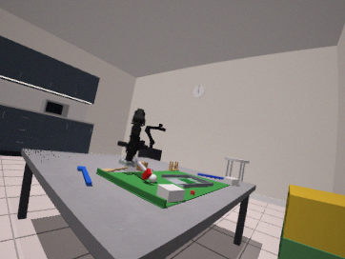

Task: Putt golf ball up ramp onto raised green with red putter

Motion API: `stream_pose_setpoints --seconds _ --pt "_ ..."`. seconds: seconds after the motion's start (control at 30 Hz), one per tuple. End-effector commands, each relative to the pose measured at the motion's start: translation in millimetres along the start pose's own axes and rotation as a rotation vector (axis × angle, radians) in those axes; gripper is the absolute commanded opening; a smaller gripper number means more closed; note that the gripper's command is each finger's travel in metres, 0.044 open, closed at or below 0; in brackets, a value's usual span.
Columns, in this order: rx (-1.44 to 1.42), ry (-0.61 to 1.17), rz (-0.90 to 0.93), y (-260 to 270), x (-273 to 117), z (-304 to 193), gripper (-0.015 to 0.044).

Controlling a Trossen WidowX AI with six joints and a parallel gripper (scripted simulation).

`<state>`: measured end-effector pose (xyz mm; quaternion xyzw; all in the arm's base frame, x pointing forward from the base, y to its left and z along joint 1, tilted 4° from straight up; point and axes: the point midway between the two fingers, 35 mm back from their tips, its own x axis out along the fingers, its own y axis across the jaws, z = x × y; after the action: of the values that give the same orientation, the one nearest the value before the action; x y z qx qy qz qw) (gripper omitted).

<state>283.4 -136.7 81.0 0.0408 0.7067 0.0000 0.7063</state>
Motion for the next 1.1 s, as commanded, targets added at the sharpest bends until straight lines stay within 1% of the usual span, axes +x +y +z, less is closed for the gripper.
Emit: stream_pose_setpoints --seconds 0.0,0.17,0.5,0.8,1.07 --pt "0.003 -0.001 -0.002 -0.2 7.0 0.2 0.0000" --pt "0.003 -0.001 -0.002 -0.1 12.5 0.0 0.0000" --pt "0.000 0.001 0.000 -0.8 9.1 -0.4 0.0000" --pt "0.003 -0.001 -0.005 -30.3 12.4 -0.2 0.0000" --pt "0.009 0.004 -0.001 -24.9 13.0 -1.5 0.0000"
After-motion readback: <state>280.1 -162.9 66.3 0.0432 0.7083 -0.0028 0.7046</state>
